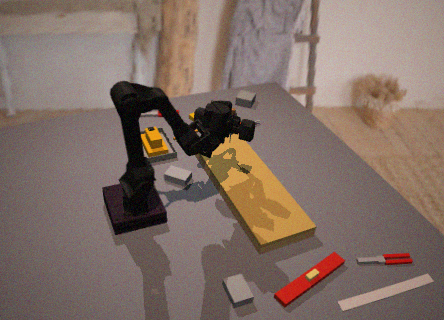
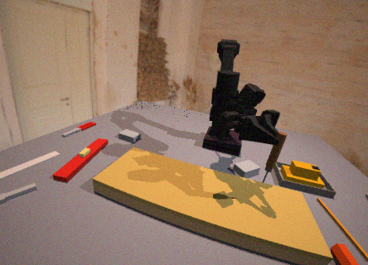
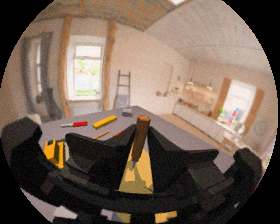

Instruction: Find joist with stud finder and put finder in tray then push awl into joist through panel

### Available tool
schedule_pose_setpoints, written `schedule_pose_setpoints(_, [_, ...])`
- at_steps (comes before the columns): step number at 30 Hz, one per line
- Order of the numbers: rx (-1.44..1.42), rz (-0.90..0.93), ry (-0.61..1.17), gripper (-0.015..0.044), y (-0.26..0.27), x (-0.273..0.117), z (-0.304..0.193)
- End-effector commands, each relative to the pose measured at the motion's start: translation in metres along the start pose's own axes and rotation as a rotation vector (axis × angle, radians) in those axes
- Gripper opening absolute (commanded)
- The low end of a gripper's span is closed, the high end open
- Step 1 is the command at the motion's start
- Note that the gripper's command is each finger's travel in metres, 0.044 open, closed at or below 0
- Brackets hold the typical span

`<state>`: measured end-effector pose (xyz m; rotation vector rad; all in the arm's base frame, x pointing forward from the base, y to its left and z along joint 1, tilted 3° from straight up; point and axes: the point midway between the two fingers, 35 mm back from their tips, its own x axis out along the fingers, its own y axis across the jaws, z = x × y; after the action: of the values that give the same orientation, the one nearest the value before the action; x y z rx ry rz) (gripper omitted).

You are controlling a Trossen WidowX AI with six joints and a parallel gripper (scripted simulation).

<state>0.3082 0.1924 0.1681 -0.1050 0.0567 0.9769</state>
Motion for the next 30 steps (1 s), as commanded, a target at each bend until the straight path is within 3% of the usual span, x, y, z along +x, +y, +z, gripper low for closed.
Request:
schedule_pose_setpoints(1, [-0.002,0.005,-0.008,0.0,0.001,0.0,0.001])
schedule_pose_setpoints(30, [-0.002,0.005,-0.008,0.0,0.0,0.002,-0.014])
